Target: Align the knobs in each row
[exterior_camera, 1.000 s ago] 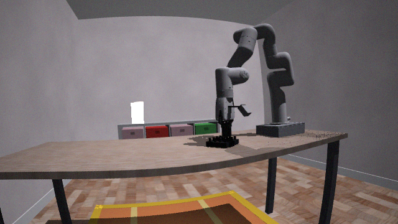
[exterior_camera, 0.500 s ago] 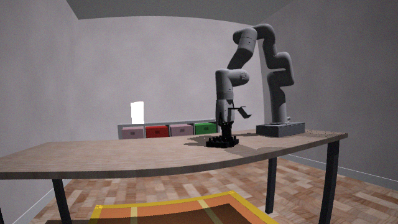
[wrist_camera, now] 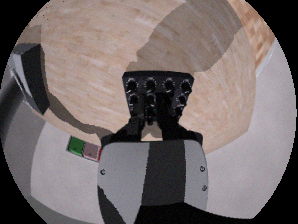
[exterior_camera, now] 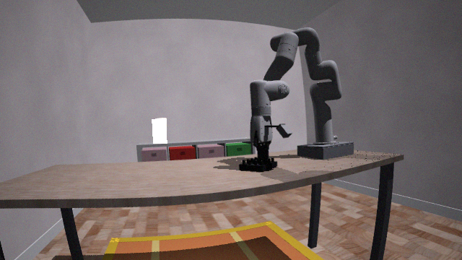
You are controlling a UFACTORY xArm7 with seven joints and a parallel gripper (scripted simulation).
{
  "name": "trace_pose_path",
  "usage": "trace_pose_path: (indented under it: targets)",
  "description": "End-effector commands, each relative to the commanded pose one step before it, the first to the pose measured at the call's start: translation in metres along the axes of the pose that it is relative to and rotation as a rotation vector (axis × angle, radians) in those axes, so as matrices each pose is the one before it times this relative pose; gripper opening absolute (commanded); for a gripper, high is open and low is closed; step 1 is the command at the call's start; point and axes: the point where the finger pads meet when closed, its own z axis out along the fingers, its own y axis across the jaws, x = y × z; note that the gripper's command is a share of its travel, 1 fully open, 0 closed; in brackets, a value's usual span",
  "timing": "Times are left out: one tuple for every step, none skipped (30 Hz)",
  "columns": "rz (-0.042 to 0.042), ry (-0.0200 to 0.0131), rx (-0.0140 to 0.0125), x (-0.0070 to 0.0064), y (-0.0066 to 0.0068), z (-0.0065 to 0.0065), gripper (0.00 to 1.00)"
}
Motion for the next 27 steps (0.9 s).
trace_pose_path:
  targets:
    - [0.00006, -0.00093, -0.00346, -0.00045, 0.00138, -0.00103, 0.19]
    - [0.0, 0.0, 0.0, 0.0, 0.0, 0.0, 0.19]
    - [0.0, 0.0, 0.0, 0.0, 0.0, 0.0, 0.19]
    - [0.0, 0.0, 0.0, 0.0, 0.0, 0.0, 0.19]
    - [0.0, 0.0, 0.0, 0.0, 0.0, 0.0, 0.19]
    - [0.0, 0.0, 0.0, 0.0, 0.0, 0.0, 0.19]
    - [0.0, 0.0, 0.0, 0.0, 0.0, 0.0, 0.19]
    - [0.0, 0.0, 0.0, 0.0, 0.0, 0.0, 0.19]
    - [0.0, 0.0, 0.0, 0.0, 0.0, 0.0, 0.19]
    - [0.0, 0.0, 0.0, 0.0, 0.0, 0.0, 0.19]
    - [0.0, 0.0, 0.0, 0.0, 0.0, 0.0, 0.19]
    - [0.0, 0.0, 0.0, 0.0, 0.0, 0.0, 0.19]
    - [0.0, 0.0, 0.0, 0.0, 0.0, 0.0, 0.19]
    - [0.0, 0.0, 0.0, 0.0, 0.0, 0.0, 0.19]
    - [0.0, 0.0, 0.0, 0.0, 0.0, 0.0, 0.19]
    - [0.0, 0.0, 0.0, 0.0, 0.0, 0.0, 0.19]
    - [0.0, 0.0, 0.0, 0.0, 0.0, 0.0, 0.19]
    - [0.0, 0.0, 0.0, 0.0, 0.0, 0.0, 0.19]
    - [0.0, 0.0, 0.0, 0.0, 0.0, 0.0, 0.19]
    - [0.0, 0.0, 0.0, 0.0, 0.0, 0.0, 0.19]
    - [0.0, 0.0, 0.0, 0.0, 0.0, 0.0, 0.19]
    - [0.0, 0.0, 0.0, 0.0, 0.0, 0.0, 0.19]
    - [0.0, 0.0, 0.0, 0.0, 0.0, 0.0, 0.19]
    - [0.0, 0.0, 0.0, 0.0, 0.0, 0.0, 0.08]
    - [0.0, 0.0, 0.0, 0.0, 0.0, 0.0, 0.08]
    - [0.0, 0.0, 0.0, 0.0, 0.0, 0.0, 0.08]
    - [0.0, 0.0, 0.0, 0.0, 0.0, 0.0, 0.08]
